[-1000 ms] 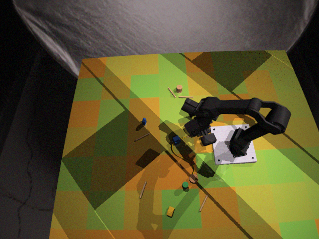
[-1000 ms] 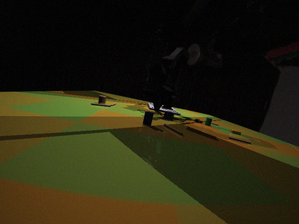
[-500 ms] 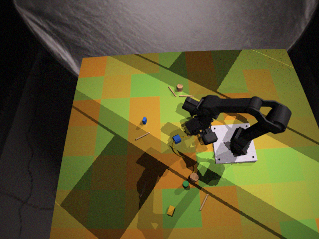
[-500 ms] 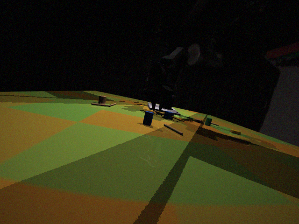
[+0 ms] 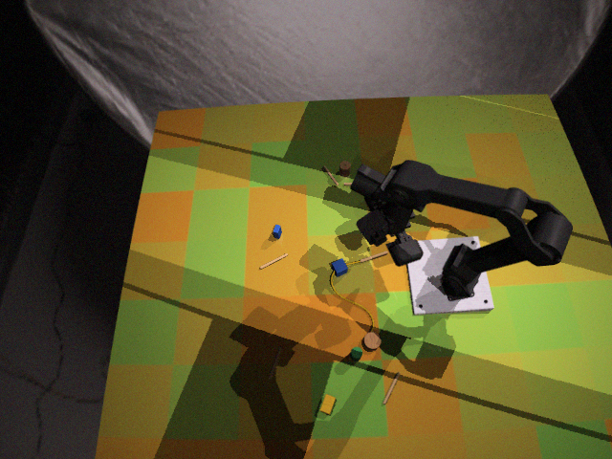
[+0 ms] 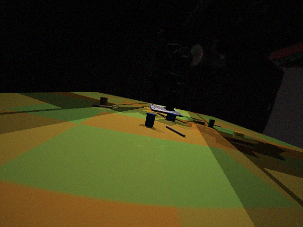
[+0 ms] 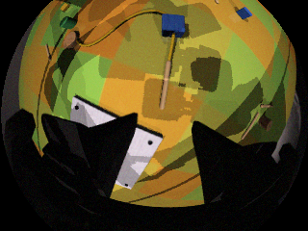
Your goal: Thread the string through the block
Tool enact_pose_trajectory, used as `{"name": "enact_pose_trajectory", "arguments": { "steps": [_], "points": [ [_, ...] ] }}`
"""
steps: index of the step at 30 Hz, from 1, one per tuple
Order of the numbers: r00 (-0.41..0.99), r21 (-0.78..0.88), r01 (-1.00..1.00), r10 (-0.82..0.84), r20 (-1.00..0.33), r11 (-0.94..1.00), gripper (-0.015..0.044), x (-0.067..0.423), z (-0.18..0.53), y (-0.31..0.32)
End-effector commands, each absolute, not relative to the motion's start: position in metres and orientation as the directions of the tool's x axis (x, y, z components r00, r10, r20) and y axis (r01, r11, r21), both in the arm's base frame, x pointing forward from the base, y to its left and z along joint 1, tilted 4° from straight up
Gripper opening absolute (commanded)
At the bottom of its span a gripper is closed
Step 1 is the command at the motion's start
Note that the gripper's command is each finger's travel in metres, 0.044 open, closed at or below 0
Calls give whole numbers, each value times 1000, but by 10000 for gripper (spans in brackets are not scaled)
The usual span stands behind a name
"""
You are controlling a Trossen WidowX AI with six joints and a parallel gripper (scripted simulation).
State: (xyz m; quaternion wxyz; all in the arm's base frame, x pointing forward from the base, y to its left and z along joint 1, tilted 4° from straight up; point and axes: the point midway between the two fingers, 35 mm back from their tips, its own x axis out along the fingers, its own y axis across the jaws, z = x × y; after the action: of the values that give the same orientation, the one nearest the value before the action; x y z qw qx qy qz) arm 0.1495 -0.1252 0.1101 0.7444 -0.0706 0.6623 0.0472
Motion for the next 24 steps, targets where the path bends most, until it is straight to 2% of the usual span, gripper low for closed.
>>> {"name": "enact_pose_trajectory", "arguments": {
  "steps": [1,5,24],
  "points": [
    [119,-44,-164,-24,-993,986,341,150,110,-125],
    [119,-43,-164,-24,-993,986,440,148,128,-125],
    [118,-43,-159,-24,-993,986,440,148,132,-125]
  ]
}}
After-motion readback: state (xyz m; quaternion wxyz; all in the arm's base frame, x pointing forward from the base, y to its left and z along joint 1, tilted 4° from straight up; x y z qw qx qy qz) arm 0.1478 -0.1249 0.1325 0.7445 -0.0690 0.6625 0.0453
